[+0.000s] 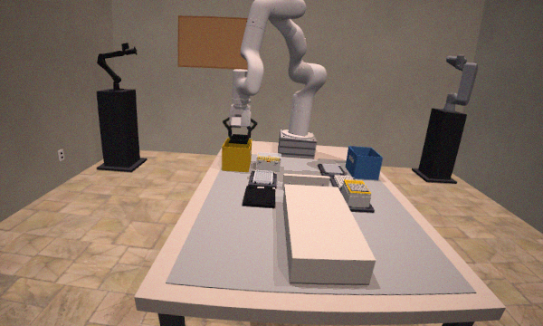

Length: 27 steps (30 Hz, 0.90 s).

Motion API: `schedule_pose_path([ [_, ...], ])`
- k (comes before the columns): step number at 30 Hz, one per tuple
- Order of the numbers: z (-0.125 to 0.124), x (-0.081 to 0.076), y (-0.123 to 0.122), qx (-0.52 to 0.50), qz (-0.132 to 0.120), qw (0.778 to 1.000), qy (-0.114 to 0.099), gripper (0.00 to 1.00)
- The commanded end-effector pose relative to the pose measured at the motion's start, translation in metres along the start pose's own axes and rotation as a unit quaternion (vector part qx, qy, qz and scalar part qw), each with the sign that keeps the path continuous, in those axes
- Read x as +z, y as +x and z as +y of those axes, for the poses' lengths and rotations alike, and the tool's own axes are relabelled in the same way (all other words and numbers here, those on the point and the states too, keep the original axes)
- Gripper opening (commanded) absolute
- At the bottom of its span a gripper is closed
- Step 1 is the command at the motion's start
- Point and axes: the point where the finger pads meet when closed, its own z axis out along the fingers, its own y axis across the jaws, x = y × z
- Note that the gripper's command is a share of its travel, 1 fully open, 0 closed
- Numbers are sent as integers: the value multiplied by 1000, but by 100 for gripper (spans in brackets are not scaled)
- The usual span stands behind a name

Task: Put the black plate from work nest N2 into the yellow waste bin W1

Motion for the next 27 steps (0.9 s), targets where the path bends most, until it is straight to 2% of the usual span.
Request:
schedule_pose_path([
  [1,4,-1,-9,0,1,1000,0,0],
  [9,11,-1,-27,0,1,1000,0,0],
  [27,11,-1,-27,0,1,1000,0,0],
])
